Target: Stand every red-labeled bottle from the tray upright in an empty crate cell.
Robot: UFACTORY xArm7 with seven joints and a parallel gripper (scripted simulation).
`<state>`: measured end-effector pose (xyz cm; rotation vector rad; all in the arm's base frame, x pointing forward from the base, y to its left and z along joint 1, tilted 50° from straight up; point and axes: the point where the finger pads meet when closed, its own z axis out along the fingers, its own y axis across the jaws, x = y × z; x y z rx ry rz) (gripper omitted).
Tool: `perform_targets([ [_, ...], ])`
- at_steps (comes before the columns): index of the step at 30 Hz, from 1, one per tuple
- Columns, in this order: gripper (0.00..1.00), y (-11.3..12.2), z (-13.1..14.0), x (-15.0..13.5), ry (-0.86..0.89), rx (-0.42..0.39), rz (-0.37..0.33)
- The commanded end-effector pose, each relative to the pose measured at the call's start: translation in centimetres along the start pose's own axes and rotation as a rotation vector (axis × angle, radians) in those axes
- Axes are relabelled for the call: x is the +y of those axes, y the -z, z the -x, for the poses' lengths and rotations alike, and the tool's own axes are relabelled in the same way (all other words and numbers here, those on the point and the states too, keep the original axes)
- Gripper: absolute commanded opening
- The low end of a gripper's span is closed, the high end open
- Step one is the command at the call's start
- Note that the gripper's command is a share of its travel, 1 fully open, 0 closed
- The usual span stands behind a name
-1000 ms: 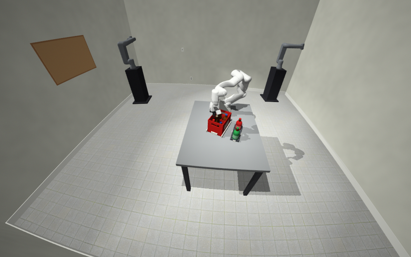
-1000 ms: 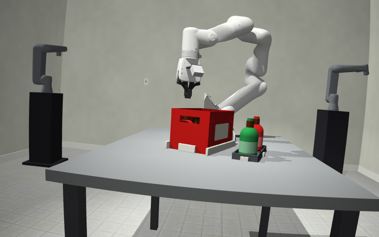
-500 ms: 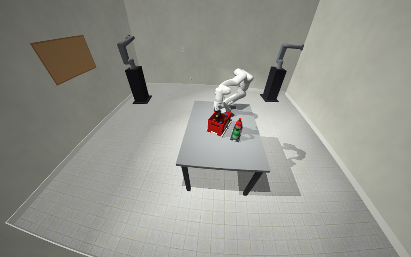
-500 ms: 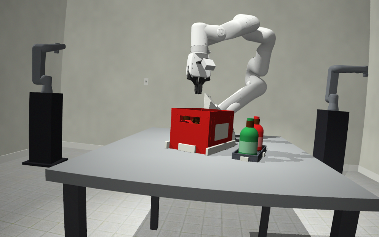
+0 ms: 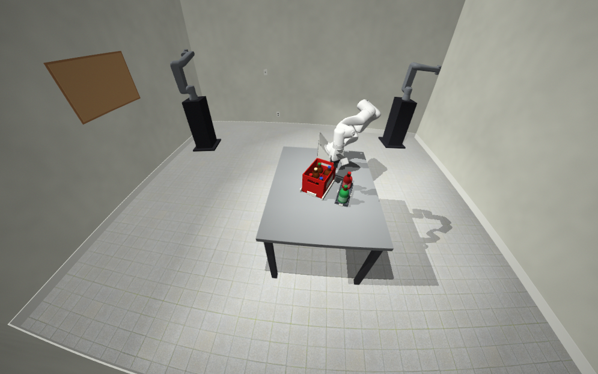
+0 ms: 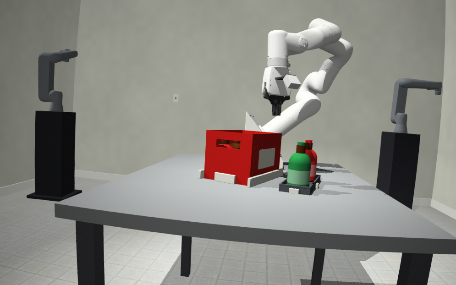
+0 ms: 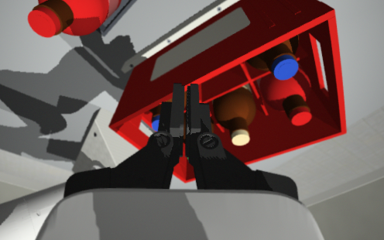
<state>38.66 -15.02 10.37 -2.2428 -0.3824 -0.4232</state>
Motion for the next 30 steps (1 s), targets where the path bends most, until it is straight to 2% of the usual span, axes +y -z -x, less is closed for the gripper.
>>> perform_targets([
  [1, 0.0, -1.0, -0.9, -6.6, -0.037, -0.026, 0.026],
  [2, 0.0, -1.2, -1.0, -7.4, -0.037, -0.026, 0.026],
  [3, 0.65, -1.4, -1.1, -8.2, -0.037, -0.026, 0.026],
  [10, 0.65, -2.3, -2.0, -14.1, -0.037, -0.026, 0.026],
  [30, 0.65, -2.3, -2.0, -14.1, -0.037, -0.026, 0.026],
])
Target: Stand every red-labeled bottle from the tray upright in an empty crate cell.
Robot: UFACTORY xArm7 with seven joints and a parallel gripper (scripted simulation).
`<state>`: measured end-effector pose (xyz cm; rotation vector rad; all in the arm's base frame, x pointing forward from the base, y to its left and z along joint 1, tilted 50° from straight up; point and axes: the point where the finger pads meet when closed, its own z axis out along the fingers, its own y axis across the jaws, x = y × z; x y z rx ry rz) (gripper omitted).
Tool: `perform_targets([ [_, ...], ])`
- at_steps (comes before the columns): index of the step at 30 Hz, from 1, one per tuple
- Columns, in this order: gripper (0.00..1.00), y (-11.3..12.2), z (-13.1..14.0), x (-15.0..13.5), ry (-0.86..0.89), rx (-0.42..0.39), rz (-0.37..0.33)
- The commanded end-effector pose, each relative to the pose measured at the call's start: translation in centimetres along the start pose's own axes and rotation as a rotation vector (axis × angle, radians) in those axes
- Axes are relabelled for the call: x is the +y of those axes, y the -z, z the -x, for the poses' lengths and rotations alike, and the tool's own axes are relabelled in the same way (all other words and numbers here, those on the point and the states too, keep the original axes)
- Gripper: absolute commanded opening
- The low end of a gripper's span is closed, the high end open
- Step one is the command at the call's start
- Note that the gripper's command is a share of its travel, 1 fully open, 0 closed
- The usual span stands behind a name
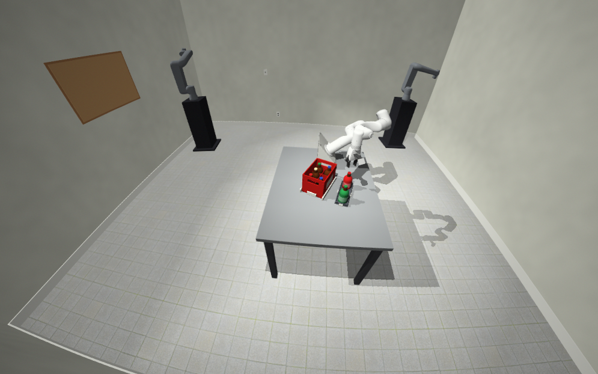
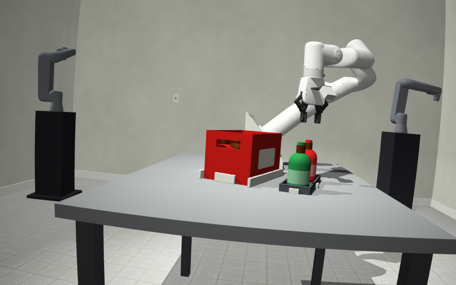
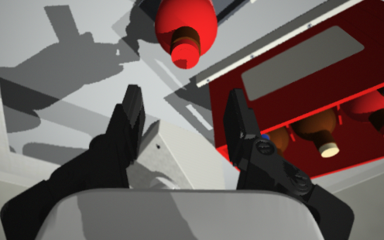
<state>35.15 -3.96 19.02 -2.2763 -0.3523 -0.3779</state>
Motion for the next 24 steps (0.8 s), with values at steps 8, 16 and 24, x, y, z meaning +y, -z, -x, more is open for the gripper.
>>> perform_targets([
  [8, 0.65, 0.16, -0.05, 0.04, 0.0, 0.003, 0.003],
  [16, 0.65, -0.01, -0.05, 0.03, 0.0, 0.003, 0.003],
  [24, 0.65, -0.42, -0.05, 0.03, 0.0, 0.003, 0.003],
])
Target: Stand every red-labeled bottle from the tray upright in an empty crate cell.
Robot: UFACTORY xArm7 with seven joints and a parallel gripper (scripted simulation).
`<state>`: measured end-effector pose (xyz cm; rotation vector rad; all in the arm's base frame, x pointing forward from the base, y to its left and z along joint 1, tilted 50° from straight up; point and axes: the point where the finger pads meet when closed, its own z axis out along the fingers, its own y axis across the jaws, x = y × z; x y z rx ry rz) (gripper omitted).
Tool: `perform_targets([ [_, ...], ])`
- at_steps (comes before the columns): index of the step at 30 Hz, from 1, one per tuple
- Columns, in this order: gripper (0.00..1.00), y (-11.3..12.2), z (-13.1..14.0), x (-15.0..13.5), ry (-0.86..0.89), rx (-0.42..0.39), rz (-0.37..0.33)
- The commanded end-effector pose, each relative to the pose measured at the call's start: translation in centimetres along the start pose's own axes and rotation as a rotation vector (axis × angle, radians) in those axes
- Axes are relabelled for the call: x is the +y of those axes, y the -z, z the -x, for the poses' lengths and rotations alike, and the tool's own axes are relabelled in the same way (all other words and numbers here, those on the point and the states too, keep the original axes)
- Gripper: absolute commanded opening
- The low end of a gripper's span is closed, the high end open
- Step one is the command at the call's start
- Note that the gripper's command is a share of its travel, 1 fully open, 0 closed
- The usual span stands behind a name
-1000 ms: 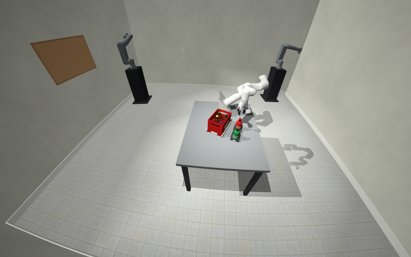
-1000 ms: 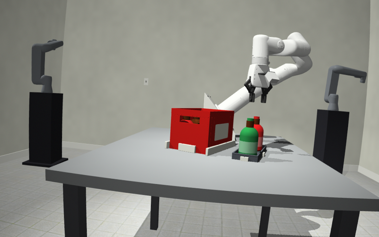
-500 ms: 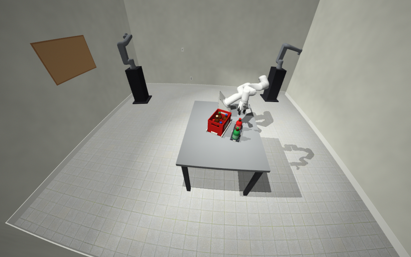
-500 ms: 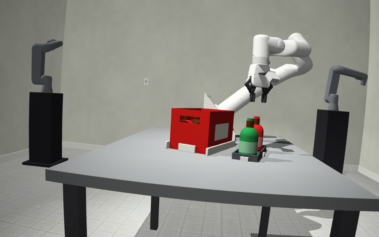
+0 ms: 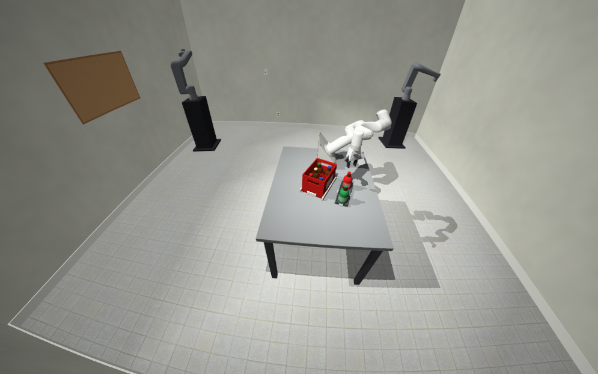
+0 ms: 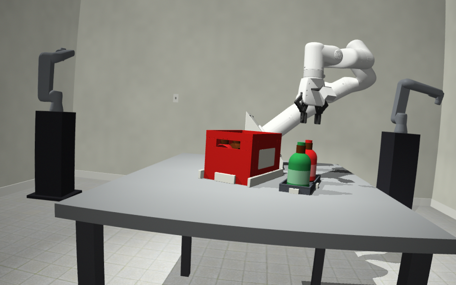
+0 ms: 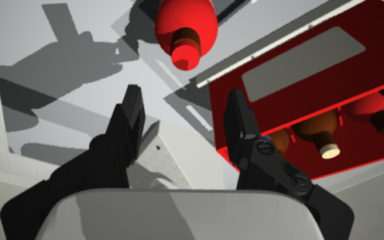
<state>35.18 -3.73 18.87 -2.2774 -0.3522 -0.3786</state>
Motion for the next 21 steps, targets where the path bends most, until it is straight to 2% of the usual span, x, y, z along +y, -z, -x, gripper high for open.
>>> perform_targets([
  [1, 0.65, -0.2, 0.0, 0.1, 0.0, 0.003, 0.002],
  [21, 0.65, -2.7, 0.0, 0.0, 0.0, 0.003, 0.002],
])
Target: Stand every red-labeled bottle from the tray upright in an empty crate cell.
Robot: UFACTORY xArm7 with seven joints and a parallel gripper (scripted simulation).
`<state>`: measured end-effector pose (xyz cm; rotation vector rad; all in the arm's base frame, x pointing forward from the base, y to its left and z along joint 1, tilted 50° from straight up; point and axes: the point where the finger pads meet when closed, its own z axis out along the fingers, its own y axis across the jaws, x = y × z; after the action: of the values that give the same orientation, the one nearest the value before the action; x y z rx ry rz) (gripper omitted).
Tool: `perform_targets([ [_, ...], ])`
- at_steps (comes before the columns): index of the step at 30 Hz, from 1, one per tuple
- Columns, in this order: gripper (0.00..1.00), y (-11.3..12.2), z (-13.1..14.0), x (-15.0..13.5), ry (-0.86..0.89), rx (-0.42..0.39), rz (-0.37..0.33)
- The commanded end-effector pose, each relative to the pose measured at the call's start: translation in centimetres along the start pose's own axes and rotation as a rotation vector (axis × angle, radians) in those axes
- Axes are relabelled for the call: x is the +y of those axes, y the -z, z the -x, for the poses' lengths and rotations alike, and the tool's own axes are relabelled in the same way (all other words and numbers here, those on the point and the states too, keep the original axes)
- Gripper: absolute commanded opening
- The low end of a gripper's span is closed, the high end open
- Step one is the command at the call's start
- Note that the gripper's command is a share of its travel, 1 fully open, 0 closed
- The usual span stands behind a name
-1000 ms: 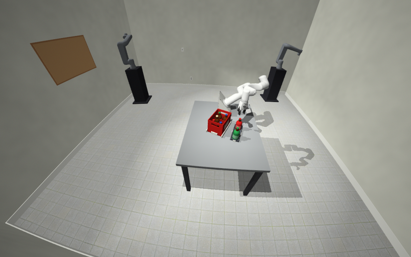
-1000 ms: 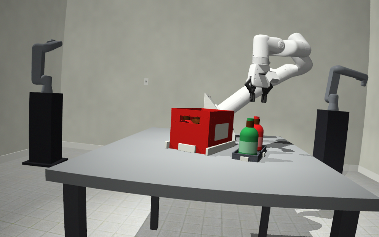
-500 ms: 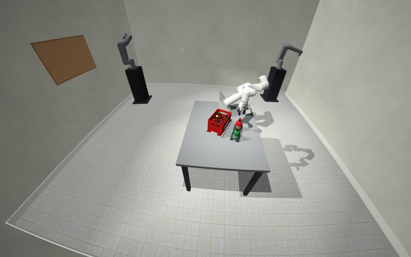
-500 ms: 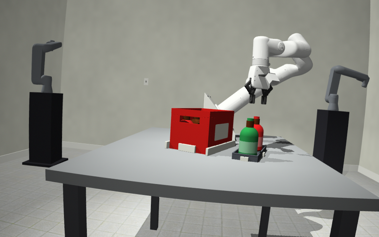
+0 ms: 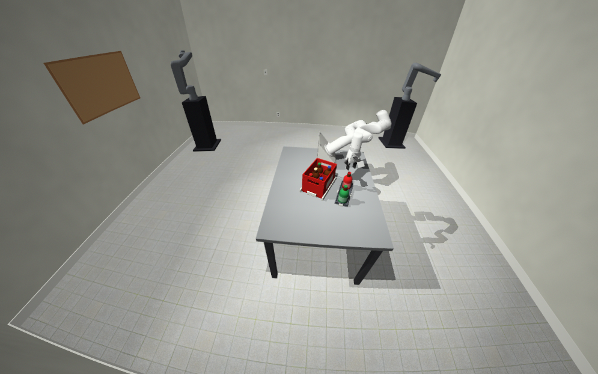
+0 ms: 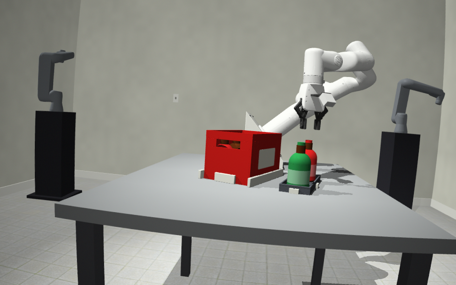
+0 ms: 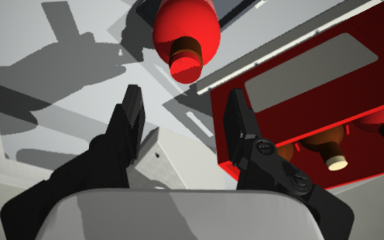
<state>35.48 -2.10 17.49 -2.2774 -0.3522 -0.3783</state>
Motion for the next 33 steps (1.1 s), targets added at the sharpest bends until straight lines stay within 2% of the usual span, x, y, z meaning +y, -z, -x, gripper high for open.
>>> perform_targets([
  [1, 0.65, -0.7, -0.1, 0.1, 0.0, 0.003, 0.002],
  [17, 0.65, -1.9, -0.1, 0.1, 0.0, 0.003, 0.002],
  [33, 0.65, -2.1, -0.1, 0.1, 0.0, 0.003, 0.002],
])
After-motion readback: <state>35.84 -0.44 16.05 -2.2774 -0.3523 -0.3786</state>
